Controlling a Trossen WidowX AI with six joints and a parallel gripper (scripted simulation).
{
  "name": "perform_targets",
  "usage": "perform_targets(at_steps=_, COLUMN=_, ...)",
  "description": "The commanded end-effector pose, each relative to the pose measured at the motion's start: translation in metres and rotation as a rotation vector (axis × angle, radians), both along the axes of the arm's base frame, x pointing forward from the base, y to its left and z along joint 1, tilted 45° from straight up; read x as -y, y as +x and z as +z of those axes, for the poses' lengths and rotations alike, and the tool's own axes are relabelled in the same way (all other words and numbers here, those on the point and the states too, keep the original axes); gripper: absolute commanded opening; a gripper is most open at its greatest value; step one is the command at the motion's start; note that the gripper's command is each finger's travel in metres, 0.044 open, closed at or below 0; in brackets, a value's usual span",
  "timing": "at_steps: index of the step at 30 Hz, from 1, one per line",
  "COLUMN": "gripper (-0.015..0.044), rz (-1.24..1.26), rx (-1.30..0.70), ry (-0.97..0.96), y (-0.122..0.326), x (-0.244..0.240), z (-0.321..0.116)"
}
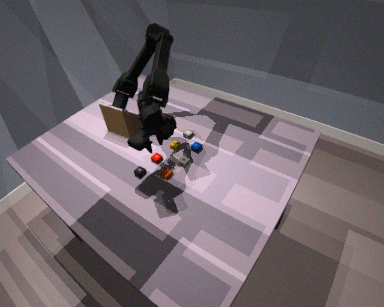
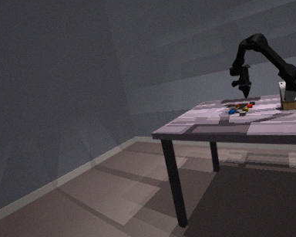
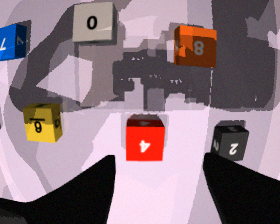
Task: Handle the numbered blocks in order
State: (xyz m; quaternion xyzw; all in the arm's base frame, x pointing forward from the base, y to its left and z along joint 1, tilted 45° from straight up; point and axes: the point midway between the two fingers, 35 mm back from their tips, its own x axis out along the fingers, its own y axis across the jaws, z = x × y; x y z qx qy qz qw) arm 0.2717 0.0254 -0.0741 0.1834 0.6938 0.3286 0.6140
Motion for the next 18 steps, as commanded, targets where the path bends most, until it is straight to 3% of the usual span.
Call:
perform_targets(at_steps=1, gripper=0.033, rz=-0.002, rx=-0.033, ry=0.01, y=-0.014, x=-0.016, z=-0.018)
perform_targets(at_steps=4, gripper=0.04, rz=-0.002, rx=-0.033, ry=0.01, y=-0.014, x=-0.016, z=-0.018)
perform_targets(at_steps=18, gripper=0.04, rz=-0.002, rx=-0.033, ry=0.011, y=-0.017, x=-0.03, z=-0.032)
